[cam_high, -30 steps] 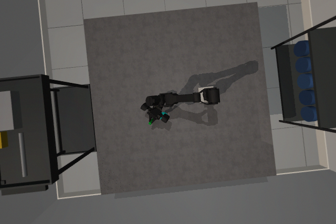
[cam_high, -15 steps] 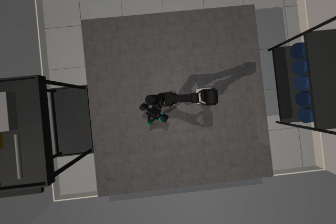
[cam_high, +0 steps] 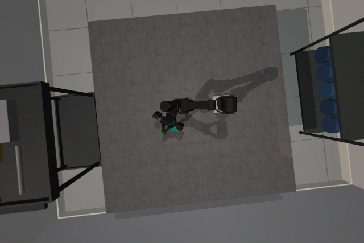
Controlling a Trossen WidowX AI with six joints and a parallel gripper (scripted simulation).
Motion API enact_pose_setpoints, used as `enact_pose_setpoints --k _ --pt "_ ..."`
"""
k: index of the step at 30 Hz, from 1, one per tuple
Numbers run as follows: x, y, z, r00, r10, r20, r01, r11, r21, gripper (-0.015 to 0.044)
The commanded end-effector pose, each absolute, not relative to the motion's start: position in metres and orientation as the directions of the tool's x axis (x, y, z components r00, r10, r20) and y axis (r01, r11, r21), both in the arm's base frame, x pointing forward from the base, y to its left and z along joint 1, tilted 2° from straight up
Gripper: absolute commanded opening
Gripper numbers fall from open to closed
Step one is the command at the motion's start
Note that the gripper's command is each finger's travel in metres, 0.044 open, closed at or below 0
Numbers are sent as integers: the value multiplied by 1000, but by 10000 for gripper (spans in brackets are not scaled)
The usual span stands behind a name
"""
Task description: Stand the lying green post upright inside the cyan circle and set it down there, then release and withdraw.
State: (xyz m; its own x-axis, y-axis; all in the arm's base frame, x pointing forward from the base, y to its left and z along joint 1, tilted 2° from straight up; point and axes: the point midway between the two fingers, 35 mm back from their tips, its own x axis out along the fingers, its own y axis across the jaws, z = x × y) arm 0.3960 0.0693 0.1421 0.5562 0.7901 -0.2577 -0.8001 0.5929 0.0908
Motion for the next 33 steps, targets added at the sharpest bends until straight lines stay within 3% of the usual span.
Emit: enact_pose_setpoints --k 1,33 --pt "391 68 146 553 800 -232 -808 583 84 23" --pt "360 62 151 512 851 -115 -854 519 39 23"
